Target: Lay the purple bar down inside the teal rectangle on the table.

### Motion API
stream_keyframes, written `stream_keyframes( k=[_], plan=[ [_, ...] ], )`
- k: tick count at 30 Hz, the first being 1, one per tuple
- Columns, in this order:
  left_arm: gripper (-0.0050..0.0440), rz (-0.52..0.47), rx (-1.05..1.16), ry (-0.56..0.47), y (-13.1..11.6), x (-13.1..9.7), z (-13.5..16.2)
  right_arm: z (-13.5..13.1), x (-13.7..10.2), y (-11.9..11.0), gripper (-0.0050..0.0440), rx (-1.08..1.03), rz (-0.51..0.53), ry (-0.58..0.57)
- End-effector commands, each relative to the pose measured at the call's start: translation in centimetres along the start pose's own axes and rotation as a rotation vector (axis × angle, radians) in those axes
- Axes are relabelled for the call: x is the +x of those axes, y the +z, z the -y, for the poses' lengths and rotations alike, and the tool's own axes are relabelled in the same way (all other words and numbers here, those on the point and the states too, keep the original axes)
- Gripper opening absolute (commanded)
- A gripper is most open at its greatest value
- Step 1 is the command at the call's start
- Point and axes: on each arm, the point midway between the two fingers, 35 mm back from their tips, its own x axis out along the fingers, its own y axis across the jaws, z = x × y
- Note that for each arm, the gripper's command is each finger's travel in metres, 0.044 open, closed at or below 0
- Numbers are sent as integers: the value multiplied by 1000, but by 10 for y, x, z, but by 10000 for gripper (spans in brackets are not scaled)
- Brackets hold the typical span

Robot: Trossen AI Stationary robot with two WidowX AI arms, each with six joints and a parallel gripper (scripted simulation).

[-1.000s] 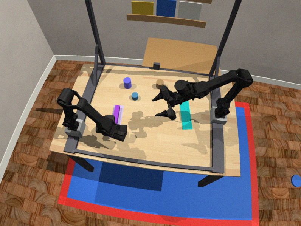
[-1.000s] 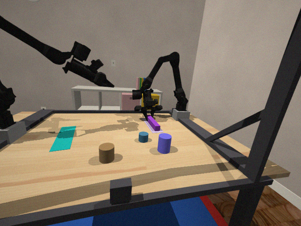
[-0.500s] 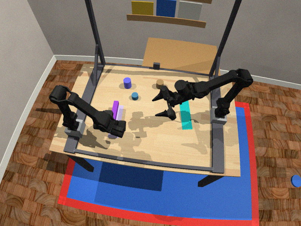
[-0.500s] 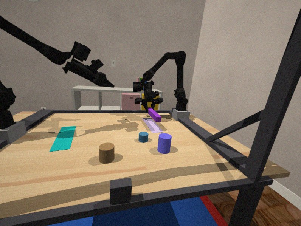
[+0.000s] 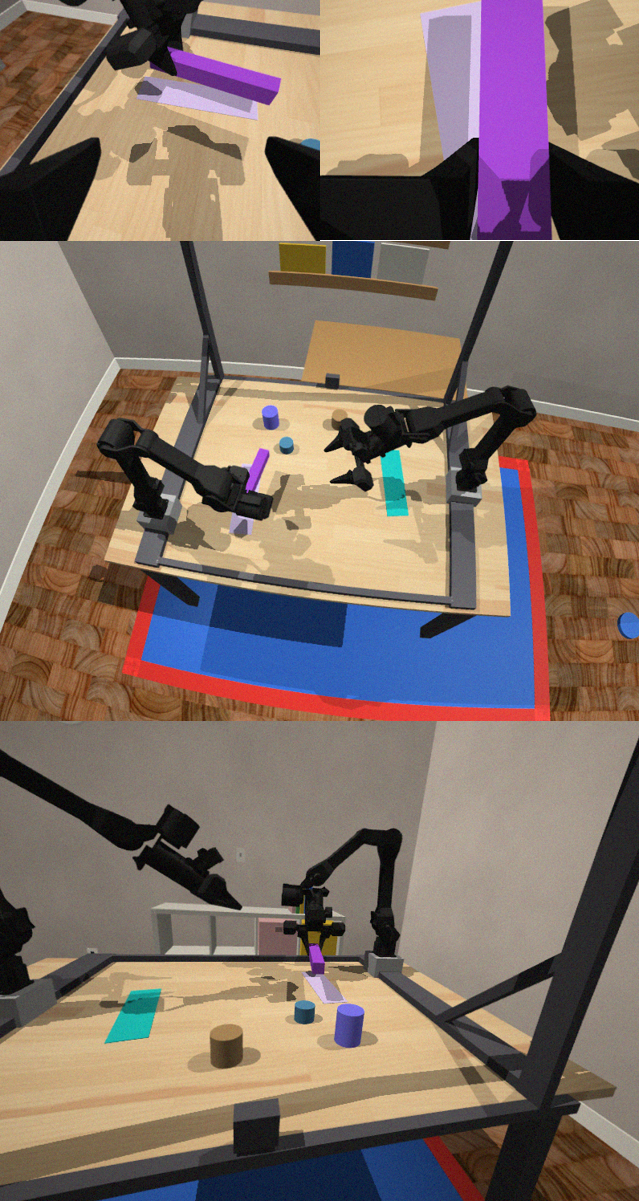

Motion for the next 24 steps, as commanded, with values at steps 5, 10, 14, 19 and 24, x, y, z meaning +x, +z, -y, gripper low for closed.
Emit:
stream_keyframes(
  k=[5,10,14,19,24],
  plan=[
    [440,-74,-3,-12,11,-10,14,22,-10,30,106,190,7,-164],
    [440,-149,0,-20,7,-16,23,41,-17,53,106,305,20,-252],
    [440,-179,2,-22,6,-19,26,42,-15,57,106,367,18,-276],
    [440,-253,9,-26,2,-27,35,56,-16,74,106,495,26,-348],
    [440,-328,19,-28,-2,-38,42,68,-13,91,106,641,26,-420]
  ],
)
